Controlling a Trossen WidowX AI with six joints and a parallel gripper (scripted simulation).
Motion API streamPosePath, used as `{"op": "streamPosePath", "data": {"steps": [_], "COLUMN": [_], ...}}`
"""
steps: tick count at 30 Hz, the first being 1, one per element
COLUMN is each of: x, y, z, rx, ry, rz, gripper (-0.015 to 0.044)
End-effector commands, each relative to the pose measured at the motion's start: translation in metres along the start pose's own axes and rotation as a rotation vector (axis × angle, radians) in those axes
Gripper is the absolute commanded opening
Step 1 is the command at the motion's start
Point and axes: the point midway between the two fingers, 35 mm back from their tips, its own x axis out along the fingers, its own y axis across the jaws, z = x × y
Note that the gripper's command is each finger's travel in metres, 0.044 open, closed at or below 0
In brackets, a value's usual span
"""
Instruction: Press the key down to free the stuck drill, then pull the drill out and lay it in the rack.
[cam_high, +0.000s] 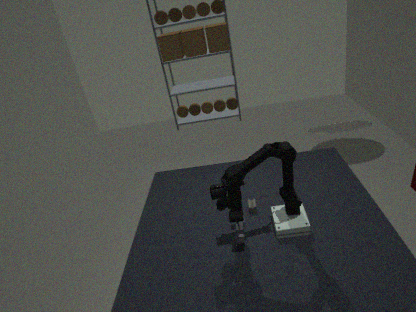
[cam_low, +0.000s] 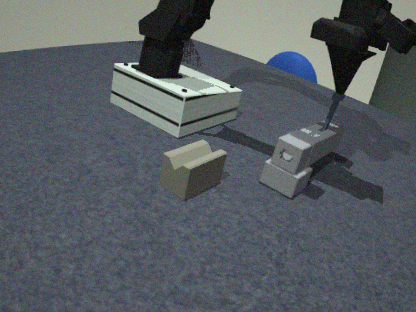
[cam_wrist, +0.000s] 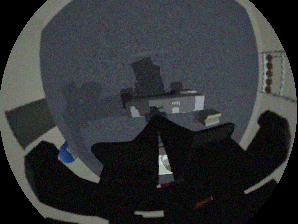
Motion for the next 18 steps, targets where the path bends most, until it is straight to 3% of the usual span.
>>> {"op": "streamPosePath", "data": {"steps": [1,18], "x": [0.0118,0.0176], "y": [-0.0002,-0.0001], "z": [-0.006,-0.0084], "rx": [0.0,0.0], "ry": [0.031,0.031], "rz": [-0.003,-0.003], "gripper": [0.0,0.0]}}
